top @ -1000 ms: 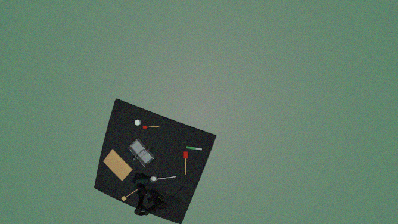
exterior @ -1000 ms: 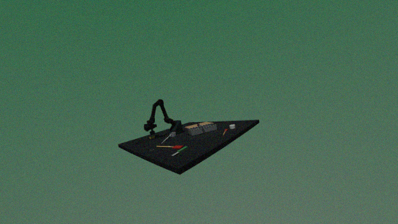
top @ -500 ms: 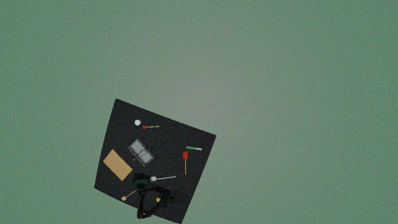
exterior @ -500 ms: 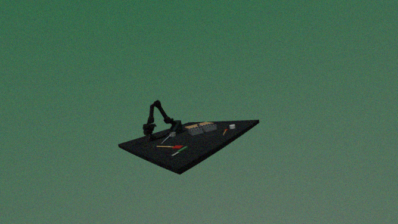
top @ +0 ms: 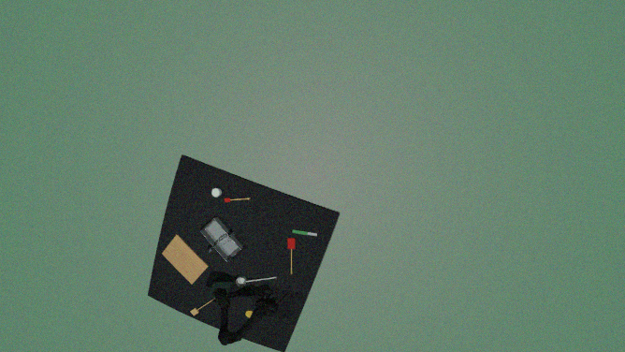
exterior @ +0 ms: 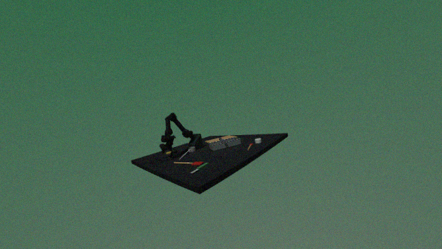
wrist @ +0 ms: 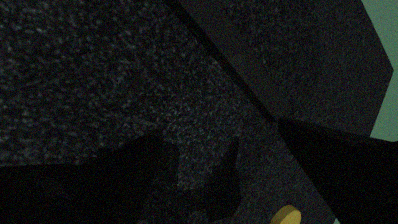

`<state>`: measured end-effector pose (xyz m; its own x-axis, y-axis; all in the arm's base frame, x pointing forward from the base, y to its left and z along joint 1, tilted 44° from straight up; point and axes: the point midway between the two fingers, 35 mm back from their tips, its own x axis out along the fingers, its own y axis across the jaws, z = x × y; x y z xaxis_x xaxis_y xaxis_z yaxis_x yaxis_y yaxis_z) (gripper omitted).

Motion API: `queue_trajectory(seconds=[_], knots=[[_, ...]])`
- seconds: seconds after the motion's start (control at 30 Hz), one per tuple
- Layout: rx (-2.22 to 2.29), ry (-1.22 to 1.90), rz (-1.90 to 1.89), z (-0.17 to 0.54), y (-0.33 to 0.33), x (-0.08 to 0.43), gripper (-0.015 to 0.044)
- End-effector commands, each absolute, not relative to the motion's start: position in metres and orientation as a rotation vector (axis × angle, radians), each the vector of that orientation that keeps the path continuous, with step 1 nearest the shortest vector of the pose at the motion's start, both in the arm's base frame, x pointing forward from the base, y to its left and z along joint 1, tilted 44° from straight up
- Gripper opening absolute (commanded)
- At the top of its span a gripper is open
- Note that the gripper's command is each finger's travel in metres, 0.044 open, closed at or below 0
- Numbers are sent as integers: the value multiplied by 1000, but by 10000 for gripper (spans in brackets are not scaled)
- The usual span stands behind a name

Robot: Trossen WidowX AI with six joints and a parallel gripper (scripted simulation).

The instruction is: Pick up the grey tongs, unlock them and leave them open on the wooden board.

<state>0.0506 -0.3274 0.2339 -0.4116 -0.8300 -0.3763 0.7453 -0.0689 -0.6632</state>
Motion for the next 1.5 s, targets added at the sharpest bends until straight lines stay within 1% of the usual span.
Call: queue_trajectory(seconds=[0.0,0.23,0.37,0.53,0.73,0.83,1.0,1.17,1.33,1.47], knots=[[-157,961,-1666,242,-329,72,440],[-315,1075,-1402,236,-323,140,440],[-332,1048,-1374,237,-318,154,440],[-399,1097,-1257,228,-310,182,440],[-455,1146,-1157,220,-304,204,440],[-530,1217,-1044,209,-296,225,440],[-734,1369,-746,179,-268,279,440],[-1022,1518,-330,138,-217,335,440],[-1297,1596,83,100,-160,372,440],[-1514,1629,395,70,-114,391,440]])
